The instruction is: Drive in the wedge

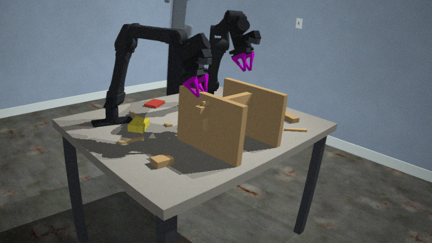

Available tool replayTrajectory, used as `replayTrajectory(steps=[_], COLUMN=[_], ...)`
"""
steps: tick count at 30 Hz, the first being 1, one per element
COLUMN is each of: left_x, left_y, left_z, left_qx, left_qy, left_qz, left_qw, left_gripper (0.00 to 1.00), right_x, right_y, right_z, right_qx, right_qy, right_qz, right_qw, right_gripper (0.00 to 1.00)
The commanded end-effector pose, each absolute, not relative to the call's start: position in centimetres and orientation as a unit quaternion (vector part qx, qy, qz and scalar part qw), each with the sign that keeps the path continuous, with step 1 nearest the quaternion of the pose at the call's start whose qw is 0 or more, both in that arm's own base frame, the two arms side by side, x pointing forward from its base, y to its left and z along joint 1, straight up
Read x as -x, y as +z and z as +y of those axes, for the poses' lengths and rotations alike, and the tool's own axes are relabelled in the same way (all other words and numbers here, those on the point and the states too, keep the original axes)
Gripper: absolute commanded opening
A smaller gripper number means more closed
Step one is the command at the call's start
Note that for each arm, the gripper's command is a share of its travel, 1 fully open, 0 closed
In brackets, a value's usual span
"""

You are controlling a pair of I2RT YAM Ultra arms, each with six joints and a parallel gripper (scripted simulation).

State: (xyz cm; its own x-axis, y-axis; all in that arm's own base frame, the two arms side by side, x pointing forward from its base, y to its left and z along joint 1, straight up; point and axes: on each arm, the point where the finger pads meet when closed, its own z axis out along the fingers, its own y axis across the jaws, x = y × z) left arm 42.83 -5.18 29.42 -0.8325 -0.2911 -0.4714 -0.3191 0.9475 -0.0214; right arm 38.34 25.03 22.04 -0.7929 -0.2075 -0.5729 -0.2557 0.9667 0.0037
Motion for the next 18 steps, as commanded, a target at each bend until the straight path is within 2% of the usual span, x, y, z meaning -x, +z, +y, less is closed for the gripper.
replayTrajectory(steps=[1, 8, 11, 12, 13, 18], left_x=[-42.5, -42.5, -42.5, -42.5, -42.5, -42.5], left_y=[30.8, 30.8, 30.8, 30.8, 30.8, 30.8], left_z=[-5.2, -5.2, -5.2, -5.2, -5.2, -5.2], left_qx=[0.156, 0.156, 0.156, 0.156, 0.156, 0.156], left_qy=[0.029, 0.029, 0.029, 0.029, 0.029, 0.029], left_qz=[0.953, 0.953, 0.953, 0.953, 0.953, 0.953], left_qw=[0.257, 0.257, 0.257, 0.257, 0.257, 0.257], left_gripper=[0.41, 0.41, 0.41, 0.41, 0.41, 0.41], right_x=[-38.8, -38.5, -38.7, -38.4, -38.9, -38.3], right_y=[22.7, 25.3, 24.7, 23.9, 24.7, 26.0], right_z=[24.8, 24.6, 24.7, 24.5, 24.9, 24.3], right_qx=[0.119, 0.115, 0.116, 0.121, 0.117, 0.120], right_qy=[0.039, 0.051, 0.048, 0.033, 0.044, 0.034], right_qz=[0.946, 0.939, 0.941, 0.949, 0.943, 0.949], right_qw=[0.298, 0.320, 0.314, 0.288, 0.308, 0.291], right_gripper=[0.41, 0.41, 0.41, 0.41, 0.41, 0.41])
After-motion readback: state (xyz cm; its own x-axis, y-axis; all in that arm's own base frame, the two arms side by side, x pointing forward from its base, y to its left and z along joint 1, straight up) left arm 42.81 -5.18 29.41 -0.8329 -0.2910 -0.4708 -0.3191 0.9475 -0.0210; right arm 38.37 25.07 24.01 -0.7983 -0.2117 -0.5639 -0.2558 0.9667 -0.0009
